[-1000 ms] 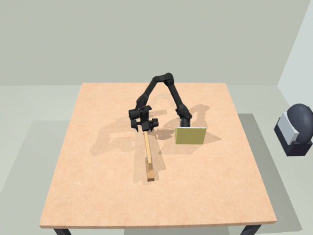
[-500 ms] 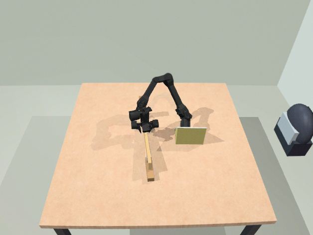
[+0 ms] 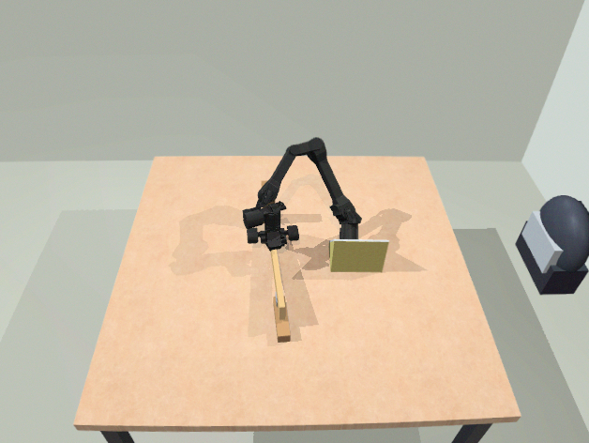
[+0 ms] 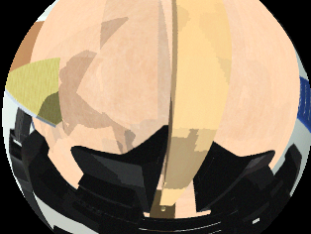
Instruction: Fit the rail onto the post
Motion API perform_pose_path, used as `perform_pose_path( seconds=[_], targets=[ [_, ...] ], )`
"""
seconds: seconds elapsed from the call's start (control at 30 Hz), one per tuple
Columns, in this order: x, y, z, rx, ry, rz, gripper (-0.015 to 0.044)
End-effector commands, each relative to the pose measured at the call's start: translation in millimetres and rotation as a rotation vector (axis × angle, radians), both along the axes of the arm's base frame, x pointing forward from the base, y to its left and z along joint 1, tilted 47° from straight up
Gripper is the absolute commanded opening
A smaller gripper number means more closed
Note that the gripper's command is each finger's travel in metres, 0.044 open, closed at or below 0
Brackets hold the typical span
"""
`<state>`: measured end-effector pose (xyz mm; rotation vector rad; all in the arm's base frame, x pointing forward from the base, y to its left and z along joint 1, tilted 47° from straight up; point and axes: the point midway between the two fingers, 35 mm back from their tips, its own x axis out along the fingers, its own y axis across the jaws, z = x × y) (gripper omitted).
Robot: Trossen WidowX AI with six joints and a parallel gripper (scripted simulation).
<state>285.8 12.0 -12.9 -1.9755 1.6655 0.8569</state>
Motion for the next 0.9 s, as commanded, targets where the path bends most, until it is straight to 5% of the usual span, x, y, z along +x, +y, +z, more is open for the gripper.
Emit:
perform_pose_path(
  seconds=[0.0, 0.87],
  targets=[
    [-0.3, -1.1, -0.1, -0.004, 0.002, 0.000, 0.0000],
    [-0.6, 6.1, 5.5, -0.004, 0.002, 0.000, 0.0000]
  ],
)
